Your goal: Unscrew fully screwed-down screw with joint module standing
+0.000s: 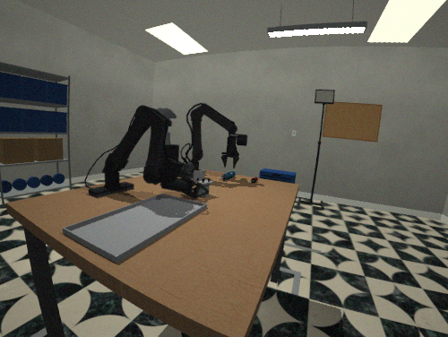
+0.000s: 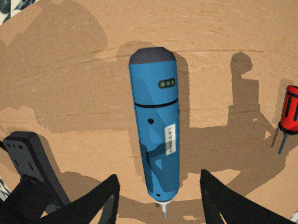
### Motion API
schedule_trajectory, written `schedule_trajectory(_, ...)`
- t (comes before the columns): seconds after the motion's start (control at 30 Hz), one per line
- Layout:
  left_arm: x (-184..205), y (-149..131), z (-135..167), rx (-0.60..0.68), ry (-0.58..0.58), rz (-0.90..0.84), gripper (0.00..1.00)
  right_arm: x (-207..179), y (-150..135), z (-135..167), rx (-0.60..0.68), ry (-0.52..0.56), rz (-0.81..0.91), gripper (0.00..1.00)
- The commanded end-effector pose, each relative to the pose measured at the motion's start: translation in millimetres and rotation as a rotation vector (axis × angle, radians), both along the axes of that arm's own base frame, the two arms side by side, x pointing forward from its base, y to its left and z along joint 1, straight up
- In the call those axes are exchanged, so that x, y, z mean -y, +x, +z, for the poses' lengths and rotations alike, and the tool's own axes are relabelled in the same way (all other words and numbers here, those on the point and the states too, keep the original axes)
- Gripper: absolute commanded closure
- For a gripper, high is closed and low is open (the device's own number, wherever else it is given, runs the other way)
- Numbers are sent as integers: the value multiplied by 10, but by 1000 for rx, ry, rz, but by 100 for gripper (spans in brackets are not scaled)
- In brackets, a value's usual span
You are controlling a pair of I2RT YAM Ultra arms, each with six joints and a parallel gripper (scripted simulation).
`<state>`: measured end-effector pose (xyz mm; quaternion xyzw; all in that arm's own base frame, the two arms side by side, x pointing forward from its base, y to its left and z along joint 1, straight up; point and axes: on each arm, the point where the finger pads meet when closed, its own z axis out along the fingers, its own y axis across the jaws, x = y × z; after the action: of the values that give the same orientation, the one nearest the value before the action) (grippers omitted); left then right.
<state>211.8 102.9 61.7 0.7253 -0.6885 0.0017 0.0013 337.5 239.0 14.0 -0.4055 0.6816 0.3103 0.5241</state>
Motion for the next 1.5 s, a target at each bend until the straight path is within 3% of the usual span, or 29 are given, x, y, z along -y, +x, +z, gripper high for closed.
schedule_trajectory(0.0,-4,23,27,11,5,7,35,-30,47,-25,3,-2,9,14)
schedule_trajectory(1.47,-4,23,27,11,5,7,35,-82,21,-41,-2,-1,23,14)
